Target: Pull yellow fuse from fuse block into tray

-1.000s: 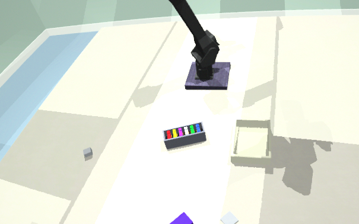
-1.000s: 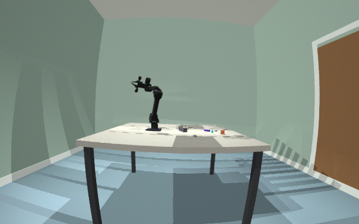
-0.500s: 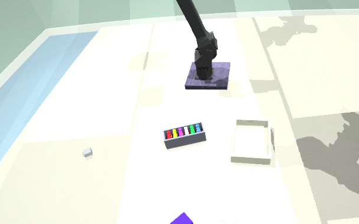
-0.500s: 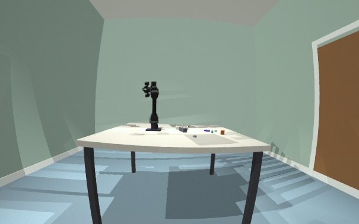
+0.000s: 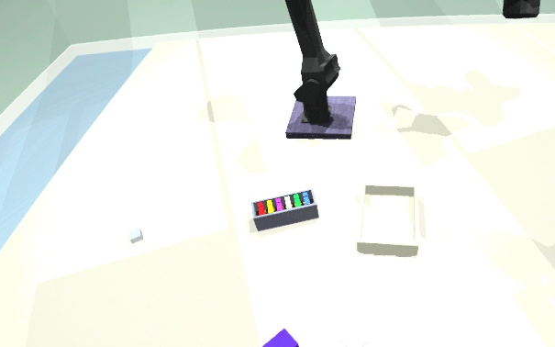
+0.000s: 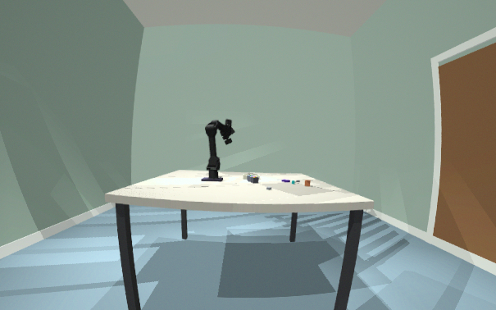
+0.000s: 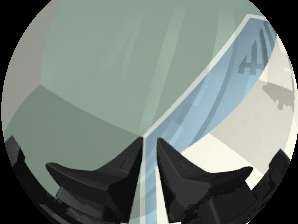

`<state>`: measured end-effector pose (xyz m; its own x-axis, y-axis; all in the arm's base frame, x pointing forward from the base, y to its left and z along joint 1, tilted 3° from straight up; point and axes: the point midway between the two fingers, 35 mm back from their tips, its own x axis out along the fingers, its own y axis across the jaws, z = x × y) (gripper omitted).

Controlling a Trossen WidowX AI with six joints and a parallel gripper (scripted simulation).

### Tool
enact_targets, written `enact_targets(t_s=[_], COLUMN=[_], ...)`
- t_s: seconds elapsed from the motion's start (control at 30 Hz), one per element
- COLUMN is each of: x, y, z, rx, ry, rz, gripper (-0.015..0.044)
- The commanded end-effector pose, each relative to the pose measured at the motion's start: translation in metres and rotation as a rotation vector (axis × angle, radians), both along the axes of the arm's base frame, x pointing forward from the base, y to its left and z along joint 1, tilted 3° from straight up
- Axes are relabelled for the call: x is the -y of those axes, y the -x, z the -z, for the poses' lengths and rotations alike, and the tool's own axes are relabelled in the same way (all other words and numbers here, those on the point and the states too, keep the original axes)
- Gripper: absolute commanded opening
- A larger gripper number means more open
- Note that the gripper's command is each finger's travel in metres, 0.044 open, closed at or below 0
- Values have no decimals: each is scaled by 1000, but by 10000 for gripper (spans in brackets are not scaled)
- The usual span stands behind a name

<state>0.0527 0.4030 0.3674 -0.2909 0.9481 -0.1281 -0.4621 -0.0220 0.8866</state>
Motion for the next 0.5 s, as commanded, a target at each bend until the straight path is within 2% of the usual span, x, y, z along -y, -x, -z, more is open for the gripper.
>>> enact_targets(t_s=[0.0,0.23,0.47], x=[7,48,105], y=[-69,-169,-234], z=[32,83,131], rx=[86,191,286], ry=[96,278,497], rz=[182,433,567], gripper=[61,61,61])
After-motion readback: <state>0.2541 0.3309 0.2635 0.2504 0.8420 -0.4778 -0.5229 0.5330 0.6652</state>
